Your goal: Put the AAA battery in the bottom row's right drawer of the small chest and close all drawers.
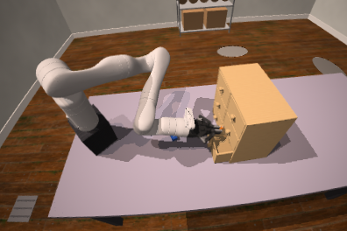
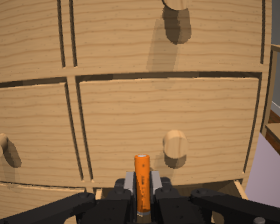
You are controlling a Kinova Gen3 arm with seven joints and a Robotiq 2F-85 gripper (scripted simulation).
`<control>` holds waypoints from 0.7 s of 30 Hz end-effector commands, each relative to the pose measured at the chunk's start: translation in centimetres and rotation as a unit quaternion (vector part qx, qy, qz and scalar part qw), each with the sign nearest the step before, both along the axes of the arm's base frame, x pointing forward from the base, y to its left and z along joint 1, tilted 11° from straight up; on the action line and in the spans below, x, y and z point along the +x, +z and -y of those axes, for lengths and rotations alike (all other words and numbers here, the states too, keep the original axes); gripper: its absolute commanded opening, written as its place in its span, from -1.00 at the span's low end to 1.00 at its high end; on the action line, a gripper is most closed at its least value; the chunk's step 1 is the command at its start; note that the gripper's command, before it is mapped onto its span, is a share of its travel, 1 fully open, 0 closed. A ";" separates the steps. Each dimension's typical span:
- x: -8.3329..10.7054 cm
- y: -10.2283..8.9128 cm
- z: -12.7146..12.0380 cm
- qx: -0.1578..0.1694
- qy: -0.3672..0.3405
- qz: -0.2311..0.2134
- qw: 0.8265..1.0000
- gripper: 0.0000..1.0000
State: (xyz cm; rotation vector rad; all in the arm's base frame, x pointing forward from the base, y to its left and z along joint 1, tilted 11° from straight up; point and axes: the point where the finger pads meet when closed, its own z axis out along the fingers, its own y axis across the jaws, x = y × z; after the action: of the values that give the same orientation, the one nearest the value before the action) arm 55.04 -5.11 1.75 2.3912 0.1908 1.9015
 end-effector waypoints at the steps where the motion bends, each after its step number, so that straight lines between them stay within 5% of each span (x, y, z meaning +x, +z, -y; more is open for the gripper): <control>1: 0.0 0.1 0.0 0.000 0.000 0.001 1.000 -0.90; 14: 0.0 0.1 0.0 0.000 0.000 0.001 1.000 -0.90; 21: 0.0 0.1 0.0 0.000 0.000 0.001 1.000 -0.67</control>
State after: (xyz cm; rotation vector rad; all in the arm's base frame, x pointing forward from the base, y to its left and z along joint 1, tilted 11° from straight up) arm 55.04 -5.11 1.75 2.3911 0.1908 1.9016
